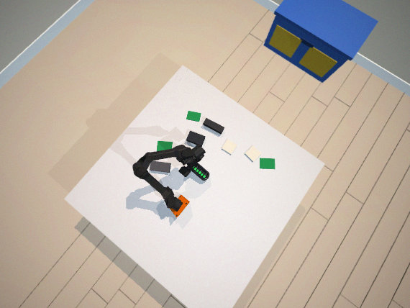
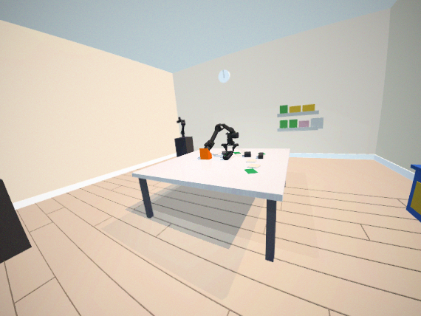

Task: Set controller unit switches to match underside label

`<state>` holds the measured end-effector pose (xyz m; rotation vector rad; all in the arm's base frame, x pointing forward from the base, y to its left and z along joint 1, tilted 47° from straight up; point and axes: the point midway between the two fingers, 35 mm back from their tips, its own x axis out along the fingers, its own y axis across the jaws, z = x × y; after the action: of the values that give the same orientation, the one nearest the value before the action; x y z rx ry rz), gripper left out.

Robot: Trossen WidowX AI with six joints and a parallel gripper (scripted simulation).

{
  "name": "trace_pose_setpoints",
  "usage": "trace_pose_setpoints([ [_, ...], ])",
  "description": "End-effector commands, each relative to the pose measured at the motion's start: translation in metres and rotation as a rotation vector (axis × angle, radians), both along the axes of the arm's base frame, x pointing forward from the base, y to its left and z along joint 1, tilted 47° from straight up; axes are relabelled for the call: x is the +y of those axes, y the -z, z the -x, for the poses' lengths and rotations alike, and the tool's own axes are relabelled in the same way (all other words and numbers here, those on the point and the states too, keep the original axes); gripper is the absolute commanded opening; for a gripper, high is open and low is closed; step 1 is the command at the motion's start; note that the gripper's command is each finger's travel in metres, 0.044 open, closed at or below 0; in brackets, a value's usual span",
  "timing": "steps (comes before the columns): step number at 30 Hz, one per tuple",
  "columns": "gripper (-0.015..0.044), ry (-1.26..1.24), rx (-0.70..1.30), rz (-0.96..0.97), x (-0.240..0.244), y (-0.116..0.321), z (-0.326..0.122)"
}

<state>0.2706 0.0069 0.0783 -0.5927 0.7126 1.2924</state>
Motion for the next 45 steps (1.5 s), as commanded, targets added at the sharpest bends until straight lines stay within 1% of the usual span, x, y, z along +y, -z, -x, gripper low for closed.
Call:
trace_pose_setpoints([
  [1, 0.0335, 0.000, -0.001, -0.006, -0.005, 0.000, 0.000],
  [45, 0.0335, 0.000, -0.016, -0.092, -0.041, 0.000, 0.006],
])
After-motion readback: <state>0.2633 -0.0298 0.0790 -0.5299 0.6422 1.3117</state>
